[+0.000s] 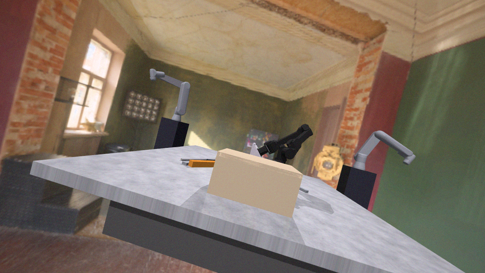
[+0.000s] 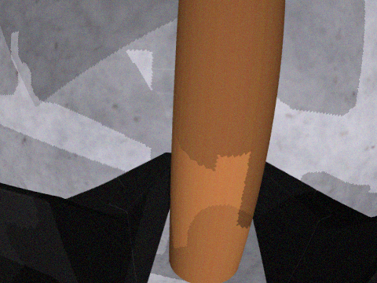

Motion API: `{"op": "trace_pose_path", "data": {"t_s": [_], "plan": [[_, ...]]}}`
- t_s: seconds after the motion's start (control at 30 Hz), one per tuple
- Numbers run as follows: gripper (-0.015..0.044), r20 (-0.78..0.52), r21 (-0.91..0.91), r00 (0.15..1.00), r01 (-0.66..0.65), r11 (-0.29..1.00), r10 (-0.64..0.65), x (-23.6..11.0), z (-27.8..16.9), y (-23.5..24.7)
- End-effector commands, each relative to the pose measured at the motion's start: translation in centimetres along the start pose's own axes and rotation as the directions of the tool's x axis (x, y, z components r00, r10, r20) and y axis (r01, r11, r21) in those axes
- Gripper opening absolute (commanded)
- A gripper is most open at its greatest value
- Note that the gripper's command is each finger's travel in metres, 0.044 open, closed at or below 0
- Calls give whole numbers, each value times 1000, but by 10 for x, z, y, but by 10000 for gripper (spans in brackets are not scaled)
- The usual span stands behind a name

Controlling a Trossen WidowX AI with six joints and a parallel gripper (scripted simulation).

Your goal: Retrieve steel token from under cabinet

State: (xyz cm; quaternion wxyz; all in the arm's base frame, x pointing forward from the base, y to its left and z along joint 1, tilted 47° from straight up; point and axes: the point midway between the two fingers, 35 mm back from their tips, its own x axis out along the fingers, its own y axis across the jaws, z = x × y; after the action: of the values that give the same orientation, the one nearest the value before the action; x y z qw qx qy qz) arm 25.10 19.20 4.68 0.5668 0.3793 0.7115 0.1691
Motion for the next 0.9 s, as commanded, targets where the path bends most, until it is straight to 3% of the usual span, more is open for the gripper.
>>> {"op": "trace_pose_path", "data": {"t_s": [0.0, 0.87], "plan": [[0, -4, 1, 1000, 3, 1000, -3, 1, -8, -1], [0, -1, 0, 1000, 1, 1000, -1, -1, -26, 3]]}}
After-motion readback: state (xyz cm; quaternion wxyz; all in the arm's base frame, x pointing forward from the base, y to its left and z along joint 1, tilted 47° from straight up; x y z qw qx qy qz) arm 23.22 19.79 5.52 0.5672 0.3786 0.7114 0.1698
